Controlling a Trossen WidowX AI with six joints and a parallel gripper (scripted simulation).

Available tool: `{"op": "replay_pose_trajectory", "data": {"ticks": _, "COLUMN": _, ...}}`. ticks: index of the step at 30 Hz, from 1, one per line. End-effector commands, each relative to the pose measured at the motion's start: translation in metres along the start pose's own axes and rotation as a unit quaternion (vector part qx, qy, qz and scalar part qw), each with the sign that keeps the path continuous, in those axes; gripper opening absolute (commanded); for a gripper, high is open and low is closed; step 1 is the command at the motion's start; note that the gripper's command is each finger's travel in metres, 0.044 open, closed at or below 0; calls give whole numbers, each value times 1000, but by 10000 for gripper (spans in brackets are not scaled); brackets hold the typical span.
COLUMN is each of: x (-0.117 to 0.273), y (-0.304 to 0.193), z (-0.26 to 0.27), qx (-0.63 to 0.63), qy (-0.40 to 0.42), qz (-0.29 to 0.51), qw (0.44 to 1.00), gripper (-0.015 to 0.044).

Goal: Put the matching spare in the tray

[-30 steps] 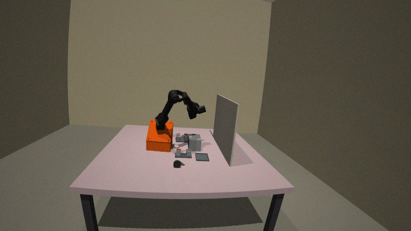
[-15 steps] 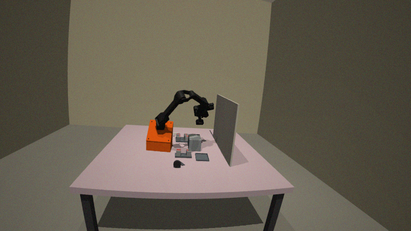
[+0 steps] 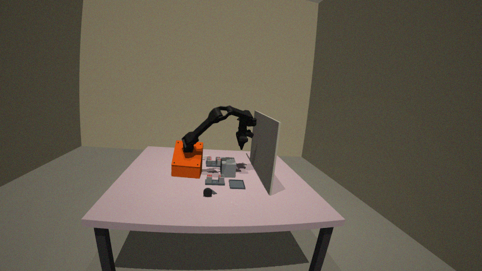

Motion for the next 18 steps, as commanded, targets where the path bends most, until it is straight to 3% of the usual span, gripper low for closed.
{"op": "replay_pose_trajectory", "data": {"ticks": 1, "x": 1, "y": 3, "z": -4, "qx": -5, "qy": -17, "qz": -6, "qw": 1000, "gripper": 440}}
{"op": "replay_pose_trajectory", "data": {"ticks": 18, "x": 0, "y": -1, "z": 9, "qx": 32, "qy": -15, "qz": -6, "qw": 999, "gripper": 440}}
Point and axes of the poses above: the point midway between the two fingers, 35 mm back from their tips, its own x axis back along the fingers, its own z axis across the jaws, y = z × x, the point moved 3 cm from there along x, back along the fingers, and after that the axes turned 4 degrees about -x, right-handed, at the moved point
